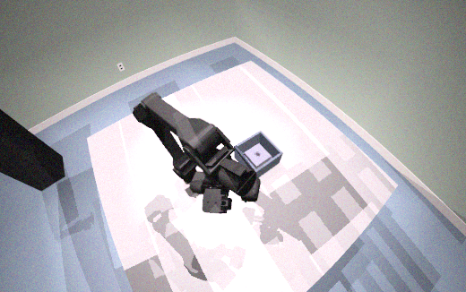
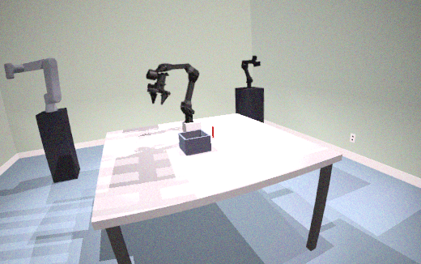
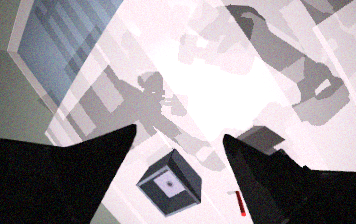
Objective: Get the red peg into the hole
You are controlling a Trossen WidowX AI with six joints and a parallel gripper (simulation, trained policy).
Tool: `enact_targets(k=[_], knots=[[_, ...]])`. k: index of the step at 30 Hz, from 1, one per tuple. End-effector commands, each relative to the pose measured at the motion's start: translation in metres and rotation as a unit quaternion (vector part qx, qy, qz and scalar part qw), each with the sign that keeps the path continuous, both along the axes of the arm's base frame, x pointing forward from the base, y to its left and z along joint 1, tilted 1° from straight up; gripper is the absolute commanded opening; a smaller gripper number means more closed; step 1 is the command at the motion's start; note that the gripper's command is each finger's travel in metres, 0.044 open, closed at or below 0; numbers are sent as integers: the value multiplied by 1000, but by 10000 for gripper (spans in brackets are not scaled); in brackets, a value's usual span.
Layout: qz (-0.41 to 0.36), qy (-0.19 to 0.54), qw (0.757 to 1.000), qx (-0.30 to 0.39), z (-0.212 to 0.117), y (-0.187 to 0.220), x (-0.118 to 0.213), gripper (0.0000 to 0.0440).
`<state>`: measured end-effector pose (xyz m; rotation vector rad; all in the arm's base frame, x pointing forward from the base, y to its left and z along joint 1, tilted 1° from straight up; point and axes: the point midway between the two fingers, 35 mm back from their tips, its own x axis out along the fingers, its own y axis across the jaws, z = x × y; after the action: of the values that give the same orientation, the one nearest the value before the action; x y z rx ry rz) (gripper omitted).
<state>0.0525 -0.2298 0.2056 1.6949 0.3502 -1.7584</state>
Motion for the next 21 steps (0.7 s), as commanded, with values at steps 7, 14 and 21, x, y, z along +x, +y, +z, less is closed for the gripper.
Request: enact_targets(k=[7,14,21], knots=[[117,23,993,8,-2,32,59,440],[208,37,977,8,-4,64,98,440],[294,49,955,6,-9,104,129,440]])
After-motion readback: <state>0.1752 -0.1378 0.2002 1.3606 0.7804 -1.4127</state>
